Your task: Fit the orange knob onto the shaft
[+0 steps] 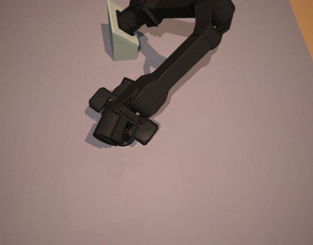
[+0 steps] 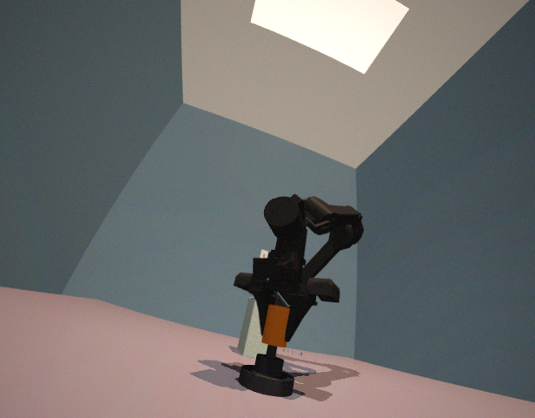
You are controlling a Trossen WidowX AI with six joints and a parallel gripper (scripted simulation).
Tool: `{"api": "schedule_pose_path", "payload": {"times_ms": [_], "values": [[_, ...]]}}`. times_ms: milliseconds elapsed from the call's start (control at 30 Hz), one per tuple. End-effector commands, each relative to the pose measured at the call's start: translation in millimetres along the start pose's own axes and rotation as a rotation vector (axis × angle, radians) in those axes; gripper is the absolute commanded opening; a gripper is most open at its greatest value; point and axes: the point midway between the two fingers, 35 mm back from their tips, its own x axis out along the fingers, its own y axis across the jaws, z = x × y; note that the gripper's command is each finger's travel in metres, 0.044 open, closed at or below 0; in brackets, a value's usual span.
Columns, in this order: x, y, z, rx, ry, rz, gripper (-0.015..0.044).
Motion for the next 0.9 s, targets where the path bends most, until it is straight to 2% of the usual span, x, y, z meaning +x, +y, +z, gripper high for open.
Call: {"api": "schedule_pose_path", "payload": {"times_ms": [0, 133, 867], "values": [[-3.8, -1.8, 1.1, 0.074, -0.007, 0.002, 0.0000], [-4.5, -3.1, 2.7, 0.198, -0.006, 0.002, 0.0000], [-1.8, -0.4, 1.2, 0.198, -0.006, 0.003, 0.0000]]}}
